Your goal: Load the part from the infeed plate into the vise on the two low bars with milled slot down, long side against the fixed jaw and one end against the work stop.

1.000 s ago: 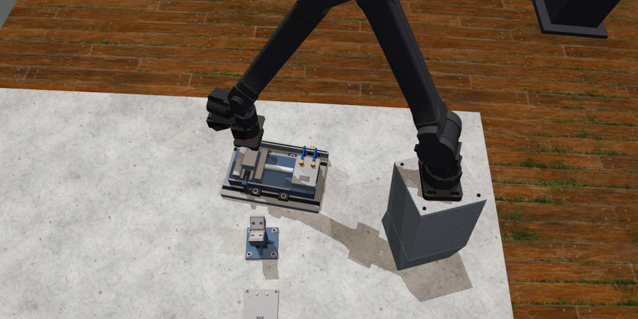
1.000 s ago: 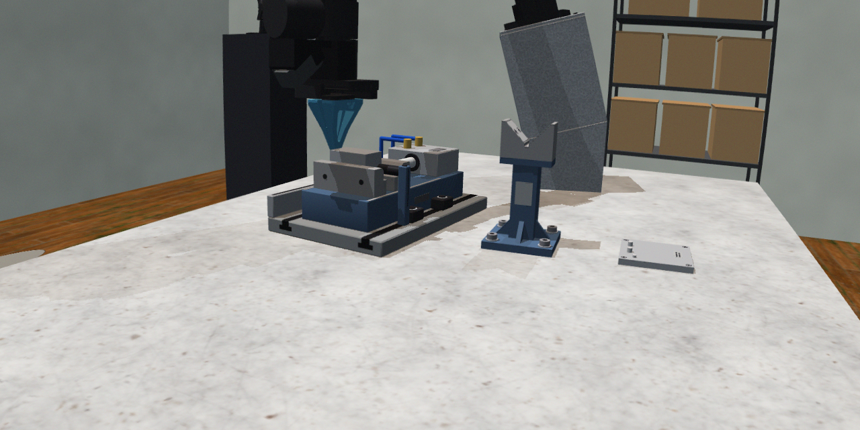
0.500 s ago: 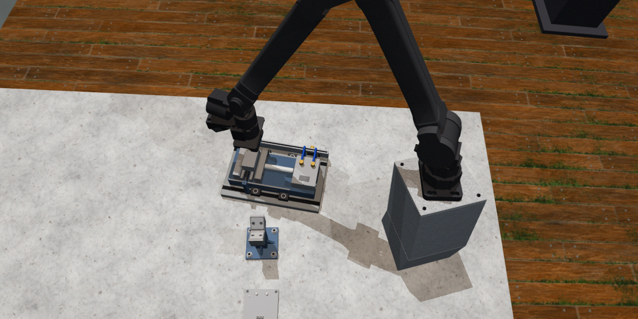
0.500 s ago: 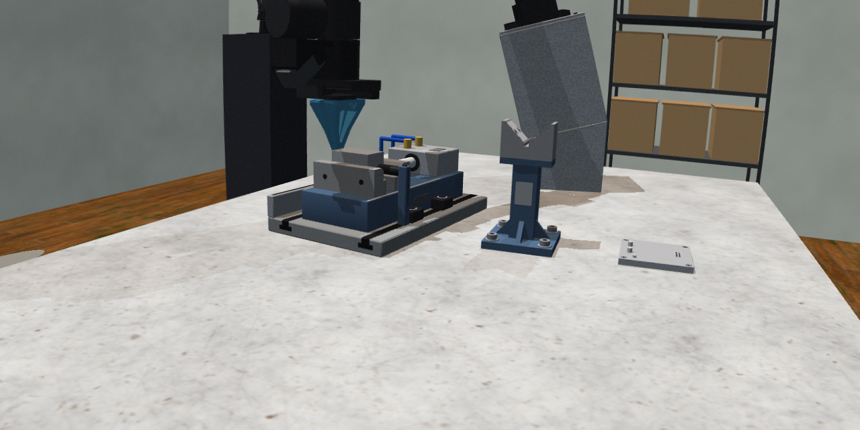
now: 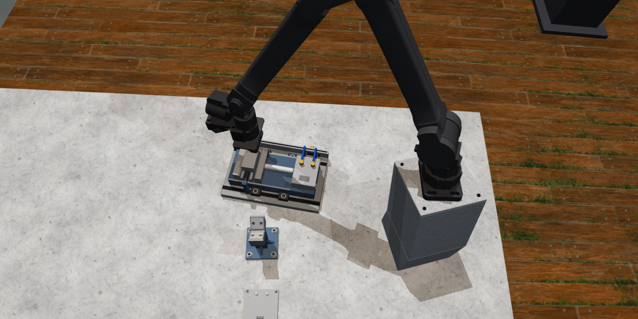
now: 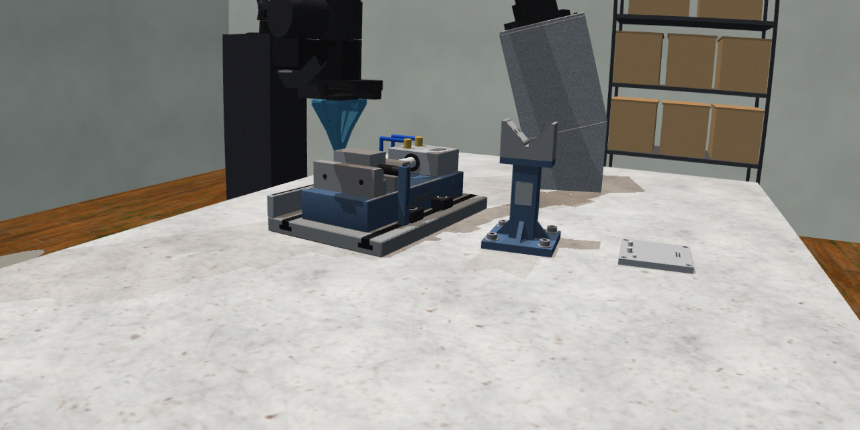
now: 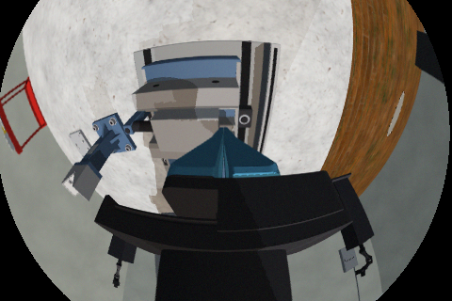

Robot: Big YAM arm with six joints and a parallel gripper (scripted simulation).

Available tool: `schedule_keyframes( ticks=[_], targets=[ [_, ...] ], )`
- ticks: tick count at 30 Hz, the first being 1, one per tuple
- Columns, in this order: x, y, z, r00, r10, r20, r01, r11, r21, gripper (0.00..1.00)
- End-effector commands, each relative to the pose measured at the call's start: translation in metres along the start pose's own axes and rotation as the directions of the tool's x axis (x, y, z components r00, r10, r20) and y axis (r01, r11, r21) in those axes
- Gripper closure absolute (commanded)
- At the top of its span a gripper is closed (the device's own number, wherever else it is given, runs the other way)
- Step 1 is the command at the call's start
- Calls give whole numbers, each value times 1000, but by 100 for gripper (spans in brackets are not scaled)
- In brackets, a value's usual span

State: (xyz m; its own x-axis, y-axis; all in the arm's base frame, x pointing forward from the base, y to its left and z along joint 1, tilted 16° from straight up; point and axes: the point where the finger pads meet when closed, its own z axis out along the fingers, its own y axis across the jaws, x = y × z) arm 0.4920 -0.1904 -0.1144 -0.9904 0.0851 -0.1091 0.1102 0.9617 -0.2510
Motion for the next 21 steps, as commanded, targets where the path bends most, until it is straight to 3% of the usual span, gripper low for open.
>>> schedule_keyframes(
  ticks=[1, 21],
  targets=[
    [-3, 11, 4, 1000, -3, 5, 3, 1000, -2, 100],
    [-3, 14, 4, 1000, -3, 7, 3, 1000, -2, 100]
  ],
)
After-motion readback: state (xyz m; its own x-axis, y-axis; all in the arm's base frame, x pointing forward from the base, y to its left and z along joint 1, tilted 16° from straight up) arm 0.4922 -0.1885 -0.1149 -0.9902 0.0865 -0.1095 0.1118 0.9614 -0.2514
